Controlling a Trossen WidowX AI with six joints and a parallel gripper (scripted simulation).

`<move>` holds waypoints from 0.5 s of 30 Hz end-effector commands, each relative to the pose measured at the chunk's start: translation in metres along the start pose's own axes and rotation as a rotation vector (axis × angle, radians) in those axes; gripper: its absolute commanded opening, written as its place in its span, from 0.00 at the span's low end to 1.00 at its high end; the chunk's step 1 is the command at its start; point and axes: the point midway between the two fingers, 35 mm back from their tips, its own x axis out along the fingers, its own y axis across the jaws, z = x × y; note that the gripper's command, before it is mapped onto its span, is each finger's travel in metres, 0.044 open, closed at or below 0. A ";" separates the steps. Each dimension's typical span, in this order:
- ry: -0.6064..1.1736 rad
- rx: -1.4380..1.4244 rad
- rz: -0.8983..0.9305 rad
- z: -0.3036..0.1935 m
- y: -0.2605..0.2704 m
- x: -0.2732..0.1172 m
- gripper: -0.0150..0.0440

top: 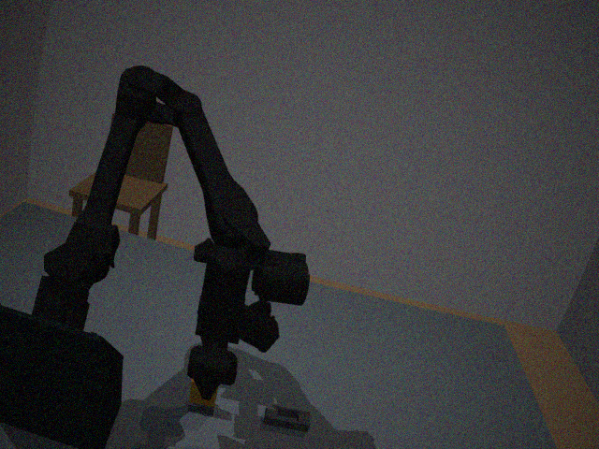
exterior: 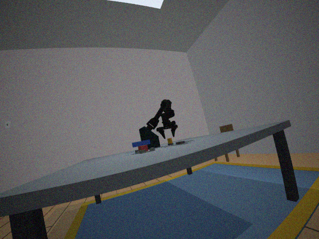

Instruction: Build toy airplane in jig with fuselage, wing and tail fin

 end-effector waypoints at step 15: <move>0.007 0.006 -0.002 -0.003 -0.001 0.029 1.00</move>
